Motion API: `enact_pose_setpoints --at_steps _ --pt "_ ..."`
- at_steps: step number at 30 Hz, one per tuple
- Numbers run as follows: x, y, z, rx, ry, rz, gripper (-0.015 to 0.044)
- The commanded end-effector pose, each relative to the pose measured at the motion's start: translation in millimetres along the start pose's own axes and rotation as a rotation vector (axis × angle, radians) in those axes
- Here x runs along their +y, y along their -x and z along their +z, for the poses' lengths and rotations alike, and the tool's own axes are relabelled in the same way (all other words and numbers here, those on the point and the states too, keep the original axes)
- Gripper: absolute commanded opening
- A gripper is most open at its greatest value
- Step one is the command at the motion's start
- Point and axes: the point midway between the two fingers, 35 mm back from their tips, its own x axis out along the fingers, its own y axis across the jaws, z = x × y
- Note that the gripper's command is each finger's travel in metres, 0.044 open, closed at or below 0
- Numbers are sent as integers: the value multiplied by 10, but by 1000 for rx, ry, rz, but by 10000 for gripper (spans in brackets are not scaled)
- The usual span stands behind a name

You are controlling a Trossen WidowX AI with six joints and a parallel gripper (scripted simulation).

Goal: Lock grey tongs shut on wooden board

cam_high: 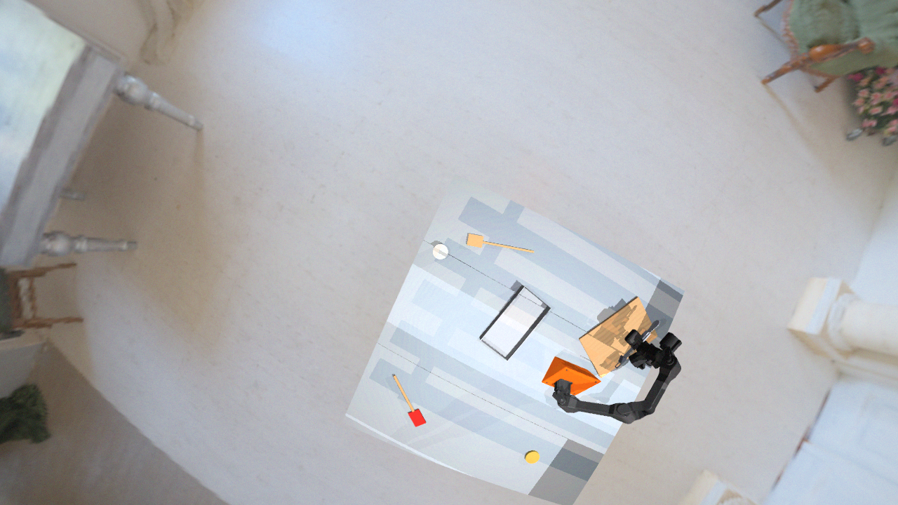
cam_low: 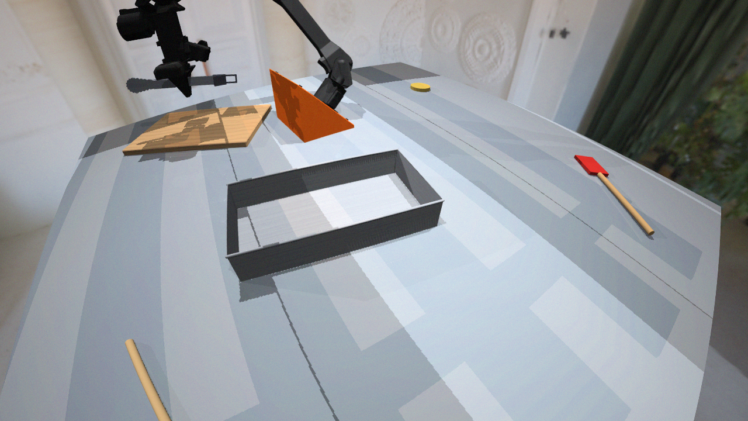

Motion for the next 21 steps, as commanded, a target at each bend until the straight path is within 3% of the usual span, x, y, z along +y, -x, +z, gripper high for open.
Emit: enact_pose_setpoints --at_steps 1,21 --pt "0 -83 6 -6 6 4 -150" --pt "1 -414 21 -6 5 5 -150"
